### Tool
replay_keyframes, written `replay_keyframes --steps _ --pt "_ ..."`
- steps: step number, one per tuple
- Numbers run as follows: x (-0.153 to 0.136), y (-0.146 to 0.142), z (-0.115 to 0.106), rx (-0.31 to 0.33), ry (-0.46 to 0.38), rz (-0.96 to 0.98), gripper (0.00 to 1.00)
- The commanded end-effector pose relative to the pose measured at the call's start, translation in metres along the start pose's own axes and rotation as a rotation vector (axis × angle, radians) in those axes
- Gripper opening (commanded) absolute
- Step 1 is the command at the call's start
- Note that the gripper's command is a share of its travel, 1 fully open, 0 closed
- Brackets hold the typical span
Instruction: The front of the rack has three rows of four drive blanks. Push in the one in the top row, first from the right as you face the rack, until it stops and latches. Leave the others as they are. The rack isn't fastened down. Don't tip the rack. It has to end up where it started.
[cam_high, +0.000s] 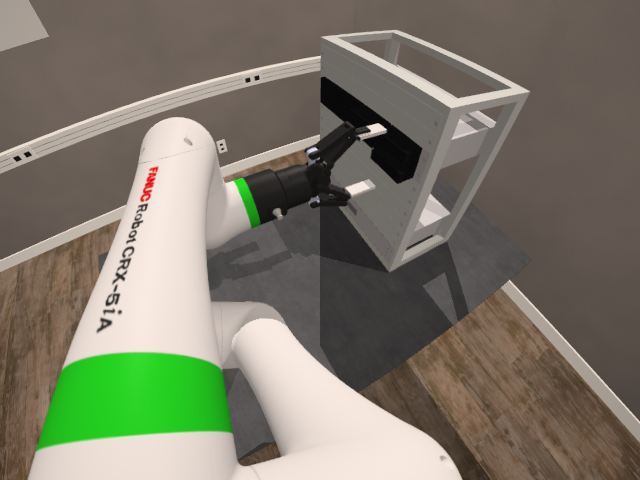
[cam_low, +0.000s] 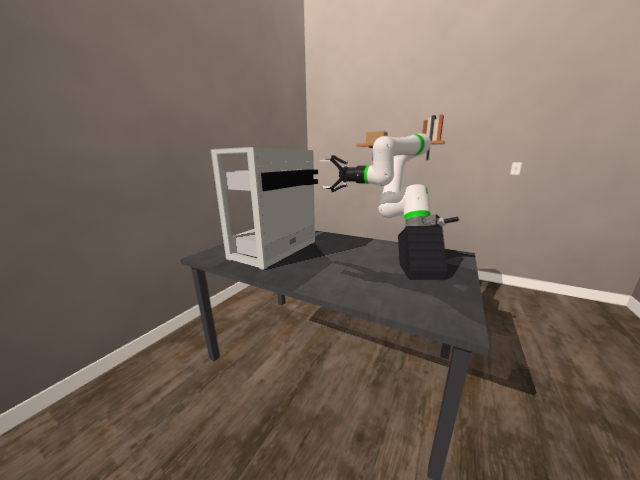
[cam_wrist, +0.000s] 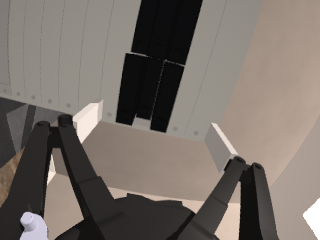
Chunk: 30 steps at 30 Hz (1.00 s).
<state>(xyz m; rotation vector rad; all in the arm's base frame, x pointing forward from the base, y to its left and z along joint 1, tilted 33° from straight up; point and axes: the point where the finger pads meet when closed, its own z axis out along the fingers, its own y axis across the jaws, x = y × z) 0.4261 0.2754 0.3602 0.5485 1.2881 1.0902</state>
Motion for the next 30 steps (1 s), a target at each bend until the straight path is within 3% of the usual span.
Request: replay_keyframes --steps 1,13,14,30 --pt "0.0001 0.0007 0.0001 -0.001 0.0 0.001 1.0" --pt "0.0001 0.0007 0.0001 -0.001 0.0 0.001 1.0" --pt "0.0001 0.0007 0.0001 -0.001 0.0 0.001 0.1" --pt "0.0001 0.0007 0.0001 -0.001 0.0 0.001 0.1"
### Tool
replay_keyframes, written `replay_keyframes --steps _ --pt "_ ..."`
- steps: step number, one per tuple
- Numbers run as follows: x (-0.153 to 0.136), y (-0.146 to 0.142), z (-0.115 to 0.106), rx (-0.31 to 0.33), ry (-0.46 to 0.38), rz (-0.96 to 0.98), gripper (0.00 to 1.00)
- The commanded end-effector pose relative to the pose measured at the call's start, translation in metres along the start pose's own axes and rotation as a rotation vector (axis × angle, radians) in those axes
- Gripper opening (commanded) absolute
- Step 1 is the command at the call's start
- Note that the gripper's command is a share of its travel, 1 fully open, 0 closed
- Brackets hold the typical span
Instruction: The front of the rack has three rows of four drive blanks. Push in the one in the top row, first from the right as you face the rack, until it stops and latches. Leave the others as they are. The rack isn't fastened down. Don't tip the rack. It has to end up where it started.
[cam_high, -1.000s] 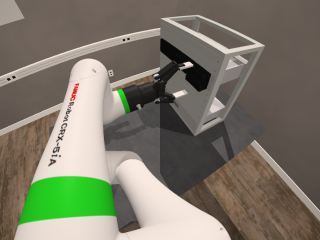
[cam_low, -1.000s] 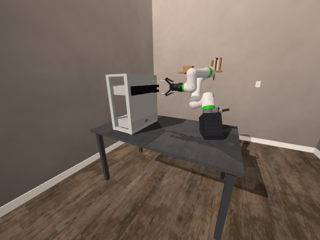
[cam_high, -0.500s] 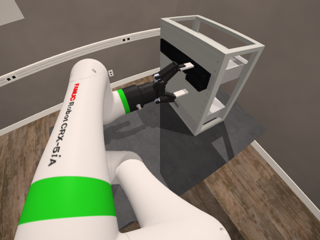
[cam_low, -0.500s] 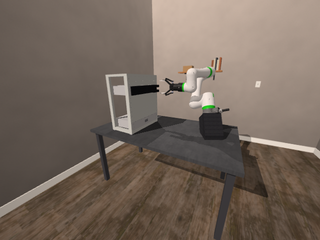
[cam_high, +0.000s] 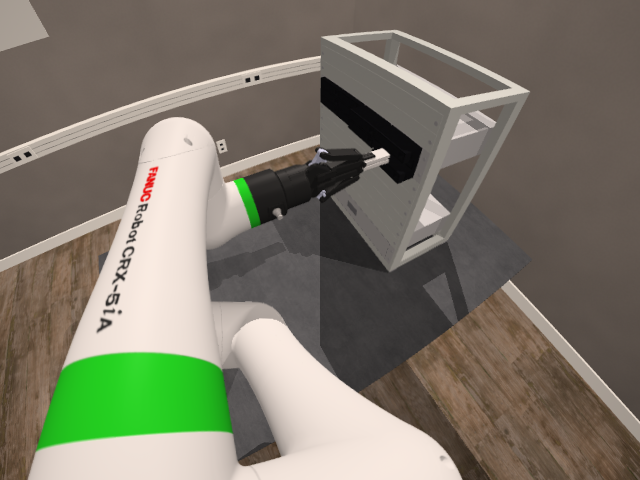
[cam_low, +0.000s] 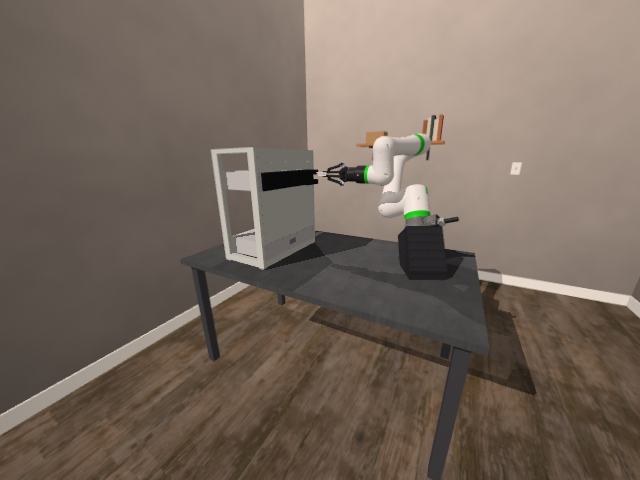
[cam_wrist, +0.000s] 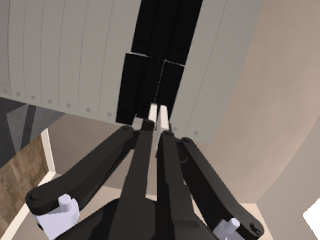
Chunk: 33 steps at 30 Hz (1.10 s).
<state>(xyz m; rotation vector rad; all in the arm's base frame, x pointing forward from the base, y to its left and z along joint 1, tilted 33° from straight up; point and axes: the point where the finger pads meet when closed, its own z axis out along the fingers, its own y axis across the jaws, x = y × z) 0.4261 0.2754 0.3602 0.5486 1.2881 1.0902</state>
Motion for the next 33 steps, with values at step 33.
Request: replay_keyframes --steps 33 --pt "0.016 0.011 -0.024 -0.001 0.0 0.001 0.1"
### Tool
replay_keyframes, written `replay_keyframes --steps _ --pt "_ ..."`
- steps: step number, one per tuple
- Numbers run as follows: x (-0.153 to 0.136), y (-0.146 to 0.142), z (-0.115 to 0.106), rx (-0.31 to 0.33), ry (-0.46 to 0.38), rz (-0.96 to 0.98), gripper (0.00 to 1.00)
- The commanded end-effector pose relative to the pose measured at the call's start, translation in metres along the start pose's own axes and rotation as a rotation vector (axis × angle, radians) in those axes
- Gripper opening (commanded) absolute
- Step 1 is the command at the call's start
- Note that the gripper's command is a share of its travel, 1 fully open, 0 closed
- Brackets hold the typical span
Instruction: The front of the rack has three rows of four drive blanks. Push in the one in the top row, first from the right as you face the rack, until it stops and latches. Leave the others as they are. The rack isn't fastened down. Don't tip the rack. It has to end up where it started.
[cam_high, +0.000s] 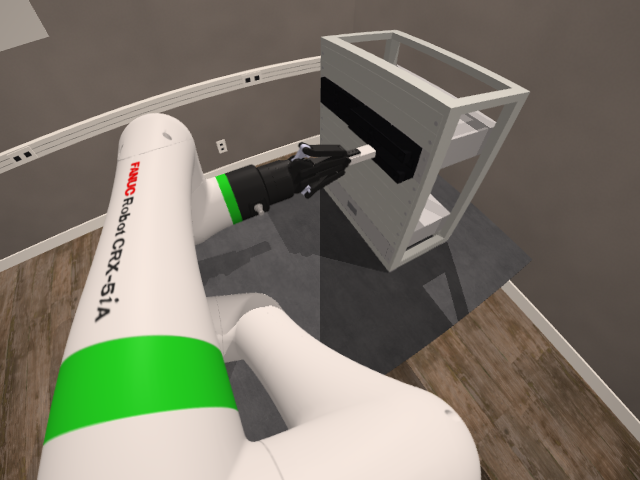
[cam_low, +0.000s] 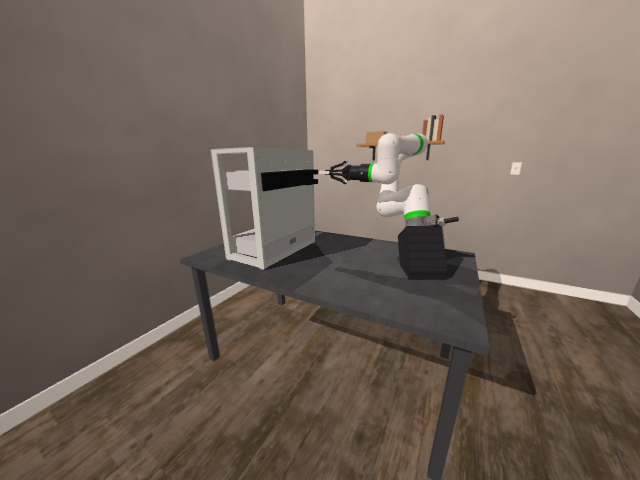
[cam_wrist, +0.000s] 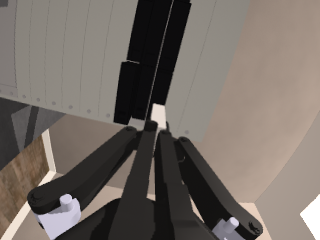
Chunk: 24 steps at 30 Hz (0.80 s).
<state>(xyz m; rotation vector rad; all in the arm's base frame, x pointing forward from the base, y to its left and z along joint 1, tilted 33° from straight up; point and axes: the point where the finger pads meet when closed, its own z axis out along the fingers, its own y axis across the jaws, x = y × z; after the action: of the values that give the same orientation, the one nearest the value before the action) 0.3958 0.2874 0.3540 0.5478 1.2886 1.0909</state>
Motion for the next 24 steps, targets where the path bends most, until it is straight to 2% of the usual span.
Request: replay_keyframes --steps 1,4,9,24 --pt "0.0 0.001 0.007 0.0 -0.001 0.001 0.1" --pt "0.0 0.001 0.012 0.0 -0.001 0.001 0.1" --pt "0.0 0.001 0.037 0.0 -0.001 0.001 0.1" --pt "0.0 0.001 0.039 0.0 -0.001 0.001 0.1"
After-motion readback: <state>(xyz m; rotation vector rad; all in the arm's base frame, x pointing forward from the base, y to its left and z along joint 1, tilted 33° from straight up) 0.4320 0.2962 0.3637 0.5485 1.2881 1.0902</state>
